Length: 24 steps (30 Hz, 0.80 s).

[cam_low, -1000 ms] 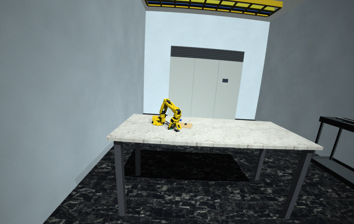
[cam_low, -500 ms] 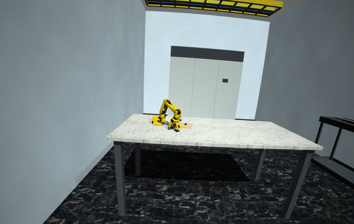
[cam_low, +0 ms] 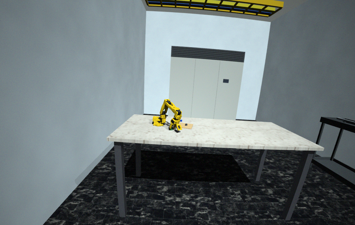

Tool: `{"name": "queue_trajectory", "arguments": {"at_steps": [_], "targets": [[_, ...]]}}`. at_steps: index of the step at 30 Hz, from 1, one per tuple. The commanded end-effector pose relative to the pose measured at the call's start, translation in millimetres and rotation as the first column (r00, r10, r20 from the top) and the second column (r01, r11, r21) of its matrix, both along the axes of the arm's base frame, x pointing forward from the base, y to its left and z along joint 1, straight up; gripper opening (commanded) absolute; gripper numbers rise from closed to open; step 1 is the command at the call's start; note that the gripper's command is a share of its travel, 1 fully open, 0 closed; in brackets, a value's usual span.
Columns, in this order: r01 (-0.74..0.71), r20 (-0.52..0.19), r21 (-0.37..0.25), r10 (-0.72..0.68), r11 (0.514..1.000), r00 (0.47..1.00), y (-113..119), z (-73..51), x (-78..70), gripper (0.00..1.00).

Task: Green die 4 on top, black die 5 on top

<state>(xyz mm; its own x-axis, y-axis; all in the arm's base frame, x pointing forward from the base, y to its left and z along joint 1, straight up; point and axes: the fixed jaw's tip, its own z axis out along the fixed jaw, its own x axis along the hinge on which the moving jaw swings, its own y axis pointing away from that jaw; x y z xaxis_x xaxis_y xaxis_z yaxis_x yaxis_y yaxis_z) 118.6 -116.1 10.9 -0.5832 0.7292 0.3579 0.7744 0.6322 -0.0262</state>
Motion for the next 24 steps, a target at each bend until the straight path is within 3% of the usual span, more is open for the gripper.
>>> {"name": "queue_trajectory", "arguments": {"at_steps": [1,24], "targets": [[0.000,0.014,-0.006,0.000,1.000,1.000,-2.6,1.1,-0.6,0.18],[0.005,0.023,0.004,-0.005,1.000,1.000,-6.9,1.1,-5.9,0.07]]}}
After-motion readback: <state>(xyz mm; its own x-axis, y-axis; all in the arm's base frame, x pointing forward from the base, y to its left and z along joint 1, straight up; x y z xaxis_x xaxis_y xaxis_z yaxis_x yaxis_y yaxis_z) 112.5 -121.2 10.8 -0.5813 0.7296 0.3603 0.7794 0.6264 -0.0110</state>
